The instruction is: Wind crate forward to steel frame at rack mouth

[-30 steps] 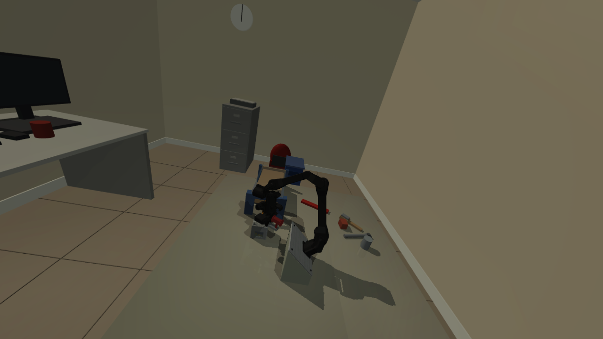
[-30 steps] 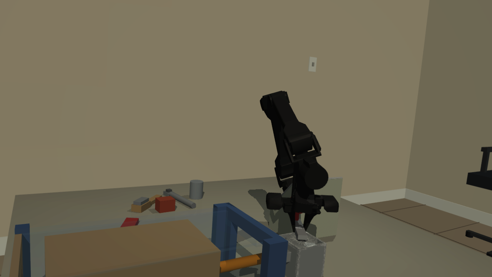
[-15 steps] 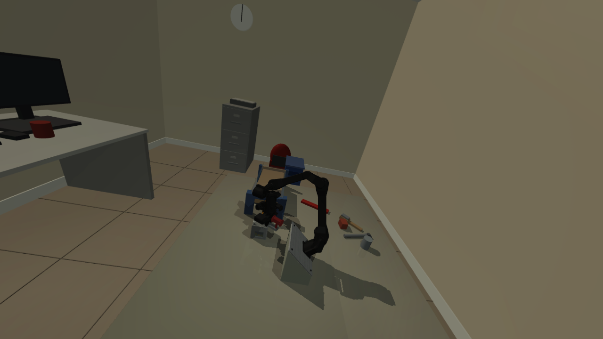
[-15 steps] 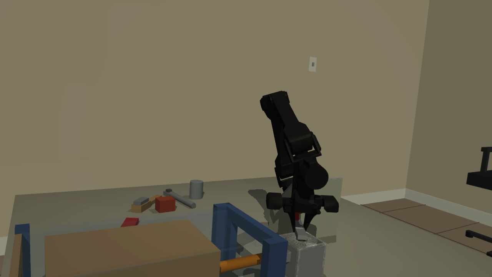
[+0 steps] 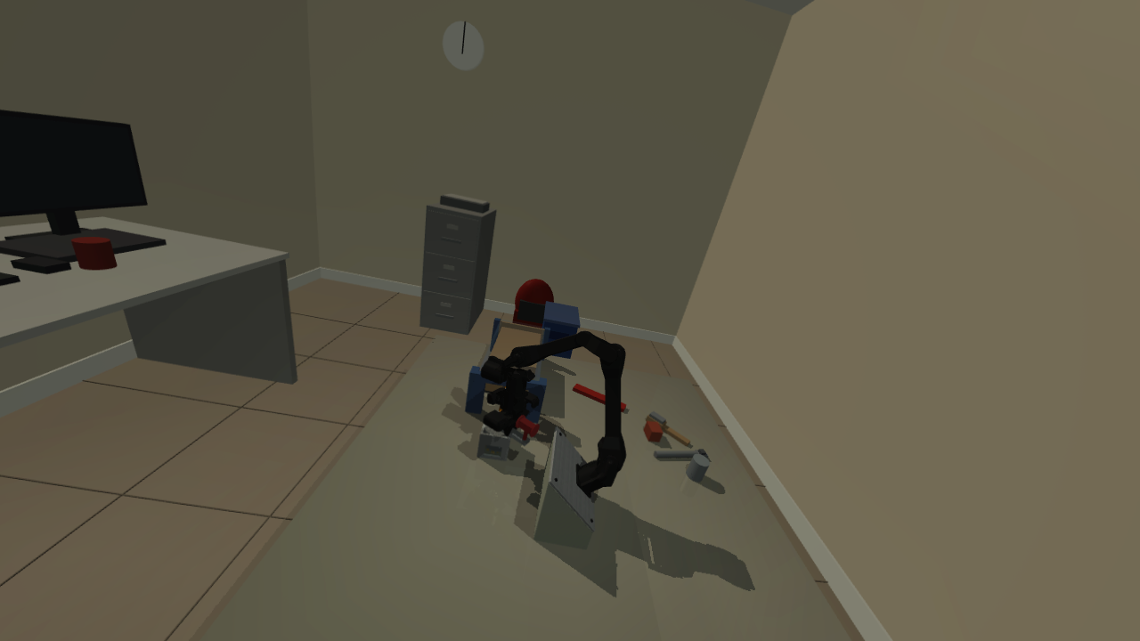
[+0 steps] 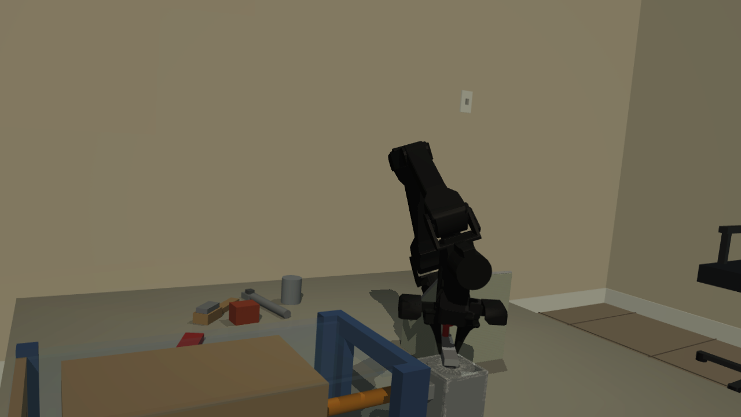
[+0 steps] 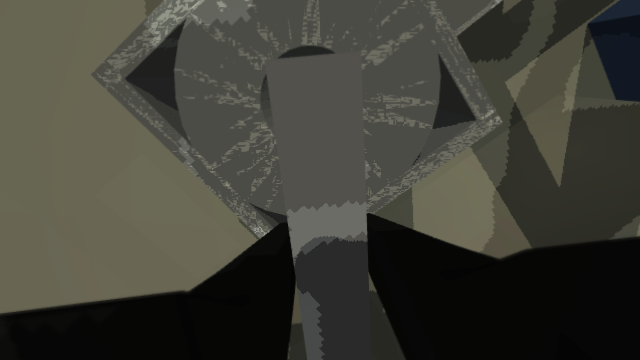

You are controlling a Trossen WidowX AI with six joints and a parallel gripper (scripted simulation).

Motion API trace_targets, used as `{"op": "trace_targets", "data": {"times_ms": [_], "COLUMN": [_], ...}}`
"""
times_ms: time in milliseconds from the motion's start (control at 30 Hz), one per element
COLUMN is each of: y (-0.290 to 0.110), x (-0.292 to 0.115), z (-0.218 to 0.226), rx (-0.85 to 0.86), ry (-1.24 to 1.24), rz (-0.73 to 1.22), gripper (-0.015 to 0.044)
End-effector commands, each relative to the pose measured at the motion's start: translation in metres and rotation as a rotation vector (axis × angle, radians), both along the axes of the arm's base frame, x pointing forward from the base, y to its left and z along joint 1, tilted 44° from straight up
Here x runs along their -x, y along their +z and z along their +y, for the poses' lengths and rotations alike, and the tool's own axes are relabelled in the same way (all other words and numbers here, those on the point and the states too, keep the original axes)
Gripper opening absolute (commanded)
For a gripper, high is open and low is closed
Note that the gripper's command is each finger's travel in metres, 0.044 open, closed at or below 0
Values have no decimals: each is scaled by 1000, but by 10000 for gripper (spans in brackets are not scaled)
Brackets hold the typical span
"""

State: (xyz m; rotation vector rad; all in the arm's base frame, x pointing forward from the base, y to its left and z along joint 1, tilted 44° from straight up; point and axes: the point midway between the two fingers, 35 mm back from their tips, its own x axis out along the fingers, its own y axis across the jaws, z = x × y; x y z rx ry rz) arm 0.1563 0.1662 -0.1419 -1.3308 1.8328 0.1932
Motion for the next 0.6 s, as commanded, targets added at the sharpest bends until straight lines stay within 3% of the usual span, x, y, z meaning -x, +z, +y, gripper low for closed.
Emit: {"op": "trace_targets", "data": {"times_ms": [0,433,567], "y": [0,0,1], "x": [0,0,0], "z": [0,0,2], "rx": [0,0,-1], "ry": [0,0,1], "rz": [0,0,-1], "gripper": [105,440,440]}}
